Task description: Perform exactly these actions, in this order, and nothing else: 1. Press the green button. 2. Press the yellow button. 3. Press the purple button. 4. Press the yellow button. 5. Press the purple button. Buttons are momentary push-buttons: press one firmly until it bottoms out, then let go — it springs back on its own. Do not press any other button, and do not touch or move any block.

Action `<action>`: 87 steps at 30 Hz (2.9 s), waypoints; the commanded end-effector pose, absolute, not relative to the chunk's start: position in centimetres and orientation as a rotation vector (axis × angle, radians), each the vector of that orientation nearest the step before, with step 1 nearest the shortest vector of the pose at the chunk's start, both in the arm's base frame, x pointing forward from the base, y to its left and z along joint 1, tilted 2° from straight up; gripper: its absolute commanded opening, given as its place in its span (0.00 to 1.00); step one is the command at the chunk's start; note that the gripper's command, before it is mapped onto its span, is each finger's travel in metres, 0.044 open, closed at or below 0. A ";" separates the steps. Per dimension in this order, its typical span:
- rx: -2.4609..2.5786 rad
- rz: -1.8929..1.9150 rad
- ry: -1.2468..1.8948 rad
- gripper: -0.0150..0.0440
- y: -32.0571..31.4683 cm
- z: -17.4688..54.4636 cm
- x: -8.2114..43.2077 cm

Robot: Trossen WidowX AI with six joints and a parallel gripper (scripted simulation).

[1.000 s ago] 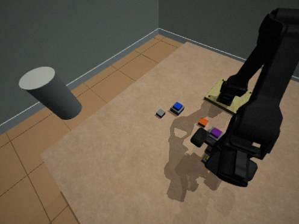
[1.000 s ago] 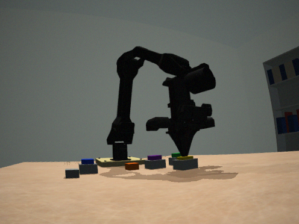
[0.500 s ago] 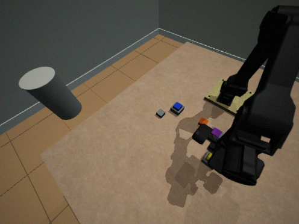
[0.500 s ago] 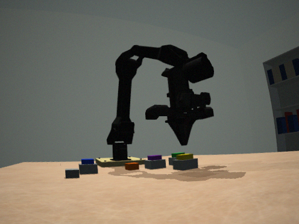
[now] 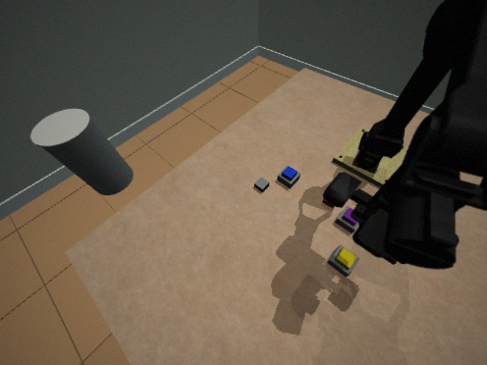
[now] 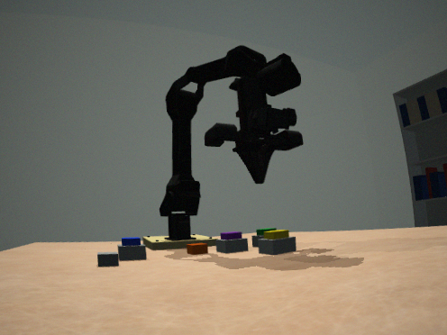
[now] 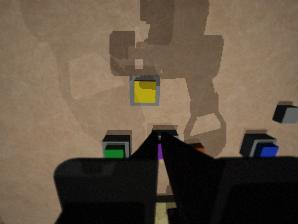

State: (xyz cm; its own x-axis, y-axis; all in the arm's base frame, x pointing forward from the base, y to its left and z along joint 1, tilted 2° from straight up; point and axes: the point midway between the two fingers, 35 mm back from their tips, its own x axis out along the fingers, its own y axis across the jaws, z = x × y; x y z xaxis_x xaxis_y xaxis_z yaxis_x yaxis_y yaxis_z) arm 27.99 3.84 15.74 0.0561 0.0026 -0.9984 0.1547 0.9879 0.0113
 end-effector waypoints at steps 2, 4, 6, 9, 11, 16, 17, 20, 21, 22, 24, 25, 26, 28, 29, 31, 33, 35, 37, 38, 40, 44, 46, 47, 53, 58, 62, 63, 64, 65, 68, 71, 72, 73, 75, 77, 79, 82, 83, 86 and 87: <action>0.127 -0.112 1.512 0.29 2.8 15.7 22.8; 0.126 -0.112 1.514 0.29 2.4 15.2 20.7; 0.126 -0.112 1.515 0.29 2.2 15.0 20.0; 0.126 -0.112 1.515 0.29 2.2 14.8 20.0; 0.126 -0.112 1.514 0.29 2.3 13.2 20.2; 0.126 -0.112 1.515 0.29 2.3 8.9 20.3; 0.126 -0.112 1.515 0.29 2.3 8.9 20.3; 0.126 -0.112 1.515 0.29 2.3 8.8 20.3; 0.126 -0.112 1.515 0.29 2.3 8.6 20.3; 0.126 -0.112 1.515 0.29 2.3 8.5 20.3; 0.126 -0.112 1.515 0.29 2.3 8.1 20.4; 0.126 -0.112 1.515 0.29 2.3 8.0 20.4; 0.126 -0.112 1.515 0.29 2.3 7.8 20.4; 0.126 -0.112 1.515 0.29 2.3 7.5 20.4; 0.126 -0.112 1.515 0.29 2.3 7.3 20.4; 0.126 -0.112 1.515 0.29 2.3 7.0 20.5; 0.126 -0.112 1.515 0.29 2.3 6.6 20.5; 0.126 -0.112 1.515 0.29 2.3 6.3 20.5; 0.126 -0.112 1.515 0.29 2.3 6.0 20.5; 0.126 -0.112 1.515 0.29 2.3 5.8 20.5; 0.126 -0.112 1.515 0.29 2.3 5.5 20.5; 0.126 -0.112 1.515 0.29 2.3 5.4 20.5; 0.126 -0.112 1.515 0.29 2.3 5.4 20.5; 0.126 -0.112 1.515 0.29 2.3 5.4 20.5; 0.126 -0.112 1.515 0.29 2.3 5.4 20.5; 0.126 -0.112 1.515 0.29 2.3 5.4 20.5; 0.126 -0.113 1.514 0.29 2.3 8.1 20.4; 0.126 -0.113 1.514 0.29 2.3 8.7 20.3; 0.126 -0.112 1.515 0.29 2.3 8.9 20.3; 0.126 -0.112 1.515 0.29 2.3 8.9 20.3; 0.126 -0.112 1.515 0.29 2.3 9.7 20.3; 0.126 -0.112 1.514 0.29 2.3 13.2 20.2; 0.126 -0.112 1.515 0.29 2.3 14.2 20.1; 0.126 -0.112 1.515 0.29 2.2 14.8 20.0; 0.126 -0.112 1.515 0.29 2.2 15.0 20.0; 0.126 -0.112 1.514 0.29 2.3 15.1 20.1; 0.127 -0.112 1.513 0.29 2.5 15.5 21.6; 0.127 -0.112 1.511 0.29 3.3 16.0 25.3; 0.127 -0.111 1.510 0.29 3.5 16.0 26.5; 0.128 -0.111 1.507 0.29 4.3 15.9 29.9; 0.128 -0.111 1.507 0.29 4.5 15.8 30.5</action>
